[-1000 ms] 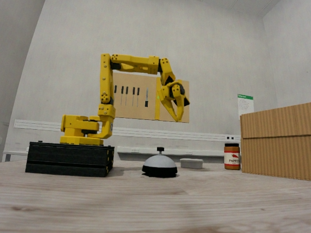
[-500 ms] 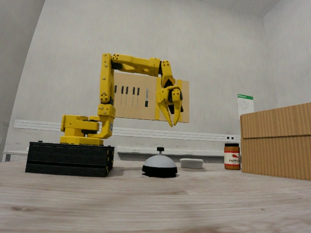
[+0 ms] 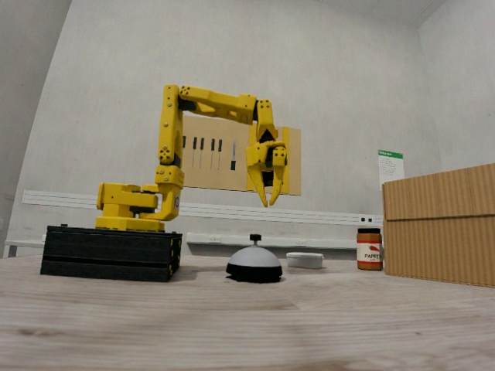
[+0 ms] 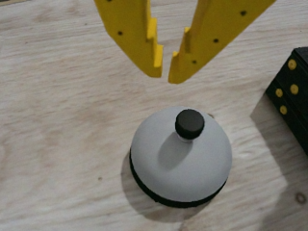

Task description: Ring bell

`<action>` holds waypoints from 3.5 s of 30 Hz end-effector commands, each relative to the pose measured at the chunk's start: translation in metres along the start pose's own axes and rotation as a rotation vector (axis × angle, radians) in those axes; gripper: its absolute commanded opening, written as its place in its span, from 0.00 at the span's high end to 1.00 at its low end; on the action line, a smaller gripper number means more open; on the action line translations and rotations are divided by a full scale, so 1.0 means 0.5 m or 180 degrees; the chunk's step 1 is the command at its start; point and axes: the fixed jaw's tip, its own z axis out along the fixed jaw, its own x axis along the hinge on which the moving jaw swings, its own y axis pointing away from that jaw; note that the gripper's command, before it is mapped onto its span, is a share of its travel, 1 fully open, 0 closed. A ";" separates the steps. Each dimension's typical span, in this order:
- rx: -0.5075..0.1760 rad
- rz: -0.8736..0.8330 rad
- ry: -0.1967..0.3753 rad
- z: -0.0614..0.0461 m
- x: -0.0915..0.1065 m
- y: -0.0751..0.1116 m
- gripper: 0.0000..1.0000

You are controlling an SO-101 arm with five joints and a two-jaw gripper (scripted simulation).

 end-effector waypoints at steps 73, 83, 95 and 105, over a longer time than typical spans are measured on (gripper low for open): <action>-0.0538 -0.0453 0.0043 0.031 0.025 0.049 1.00; -0.0538 -0.0453 0.0043 0.048 0.026 0.051 1.00; -0.0538 -0.0453 0.0043 0.078 0.027 0.056 1.00; -0.0538 -0.0453 0.0043 0.084 0.027 0.057 1.00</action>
